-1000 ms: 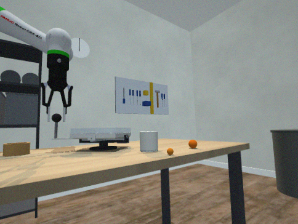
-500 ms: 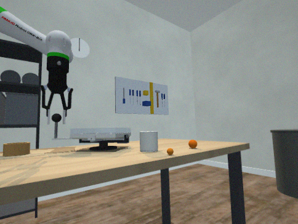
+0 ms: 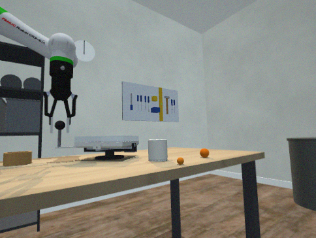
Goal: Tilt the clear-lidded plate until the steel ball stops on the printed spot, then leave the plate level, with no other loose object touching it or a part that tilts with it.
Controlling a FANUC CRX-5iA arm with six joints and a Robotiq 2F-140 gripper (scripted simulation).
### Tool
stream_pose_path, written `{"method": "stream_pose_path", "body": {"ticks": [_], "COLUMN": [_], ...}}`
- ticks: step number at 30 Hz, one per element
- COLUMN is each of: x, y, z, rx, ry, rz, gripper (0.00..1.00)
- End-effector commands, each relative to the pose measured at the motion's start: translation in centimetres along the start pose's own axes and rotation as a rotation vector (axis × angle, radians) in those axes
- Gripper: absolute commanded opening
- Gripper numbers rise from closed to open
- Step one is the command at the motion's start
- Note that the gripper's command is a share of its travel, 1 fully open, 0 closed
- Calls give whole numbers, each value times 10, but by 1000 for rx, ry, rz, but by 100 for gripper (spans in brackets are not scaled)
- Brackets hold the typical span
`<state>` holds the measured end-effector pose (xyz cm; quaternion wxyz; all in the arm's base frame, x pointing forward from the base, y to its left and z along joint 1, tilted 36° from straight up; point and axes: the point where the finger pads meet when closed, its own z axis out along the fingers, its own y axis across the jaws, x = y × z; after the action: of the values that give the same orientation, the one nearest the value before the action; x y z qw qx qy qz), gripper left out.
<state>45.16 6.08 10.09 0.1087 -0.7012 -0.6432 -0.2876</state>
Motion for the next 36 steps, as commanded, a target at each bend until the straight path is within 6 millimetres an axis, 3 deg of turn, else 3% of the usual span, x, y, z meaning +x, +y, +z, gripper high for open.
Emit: {"method": "stream_pose_path", "body": {"ticks": [1,34,35,36], "x": [0,0,0,0], "y": [0,0,0,0], "z": [0,0,0,0], "rx": [0,0,0,0], "ry": [0,0,0,0], "rz": [0,0,0,0], "gripper": [42,42,10,10]}}
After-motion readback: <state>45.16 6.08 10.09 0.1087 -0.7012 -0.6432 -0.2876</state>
